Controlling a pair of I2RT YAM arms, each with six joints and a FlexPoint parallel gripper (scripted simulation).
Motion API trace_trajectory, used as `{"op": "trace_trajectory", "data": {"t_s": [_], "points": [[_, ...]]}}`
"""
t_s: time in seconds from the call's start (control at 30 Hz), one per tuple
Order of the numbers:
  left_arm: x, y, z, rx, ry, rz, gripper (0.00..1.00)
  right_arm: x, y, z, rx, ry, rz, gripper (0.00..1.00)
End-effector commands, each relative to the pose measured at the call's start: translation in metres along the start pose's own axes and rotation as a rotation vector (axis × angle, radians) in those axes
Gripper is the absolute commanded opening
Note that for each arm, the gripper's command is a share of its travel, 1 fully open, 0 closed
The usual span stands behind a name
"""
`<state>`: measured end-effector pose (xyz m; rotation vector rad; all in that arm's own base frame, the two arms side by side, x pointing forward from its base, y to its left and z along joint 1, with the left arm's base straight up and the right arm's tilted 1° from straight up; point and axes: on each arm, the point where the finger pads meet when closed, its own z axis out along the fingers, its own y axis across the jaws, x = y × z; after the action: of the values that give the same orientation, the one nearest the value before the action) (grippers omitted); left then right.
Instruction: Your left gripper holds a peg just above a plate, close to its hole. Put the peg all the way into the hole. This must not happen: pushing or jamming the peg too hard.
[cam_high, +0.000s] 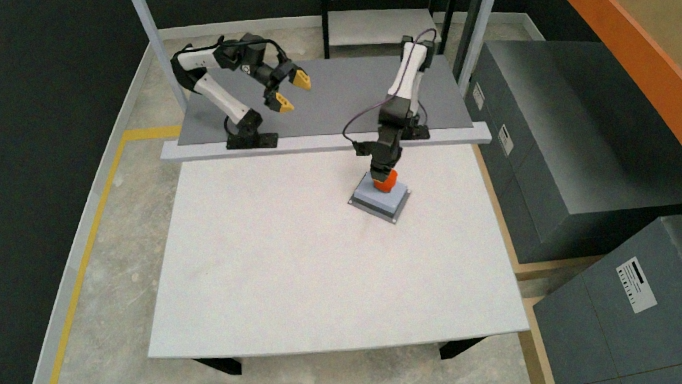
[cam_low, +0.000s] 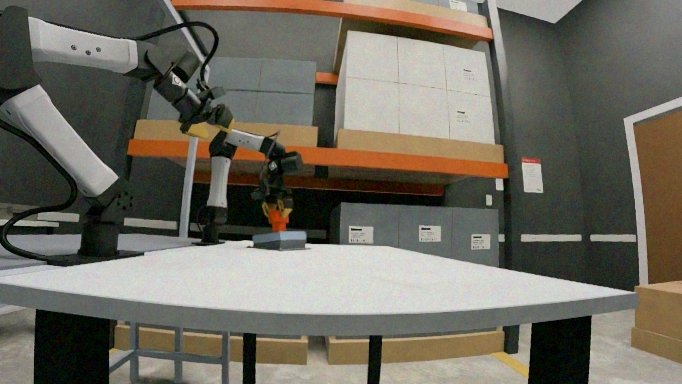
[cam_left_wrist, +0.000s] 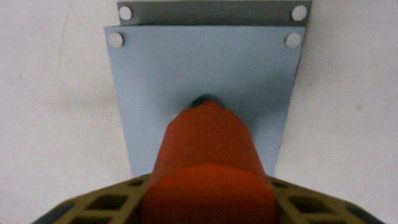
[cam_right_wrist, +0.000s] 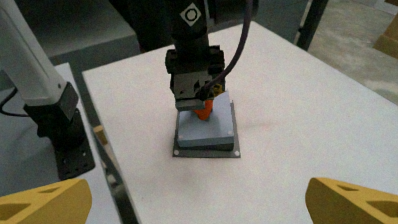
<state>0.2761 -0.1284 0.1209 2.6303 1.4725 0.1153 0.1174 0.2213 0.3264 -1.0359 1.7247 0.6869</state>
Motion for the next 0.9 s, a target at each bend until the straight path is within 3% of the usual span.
{"op": "trace_trajectory", "data": {"t_s": [0.0,0.47,0.87], "points": [[-0.003,0.005,-0.012,-0.062,0.004,0.019,0.33,-0.009,0.000,-0.004,-0.001,-0.028,0.005,1.00],[-0.003,0.011,-0.013,-0.091,0.004,0.012,0.33,-0.009,0.000,-0.004,-0.001,-0.028,0.005,1.00],[0.001,0.009,-0.001,-0.078,-0.001,-0.007,0.33,-0.009,0.000,-0.004,-0.001,-0.028,0.005,1.00]]}}
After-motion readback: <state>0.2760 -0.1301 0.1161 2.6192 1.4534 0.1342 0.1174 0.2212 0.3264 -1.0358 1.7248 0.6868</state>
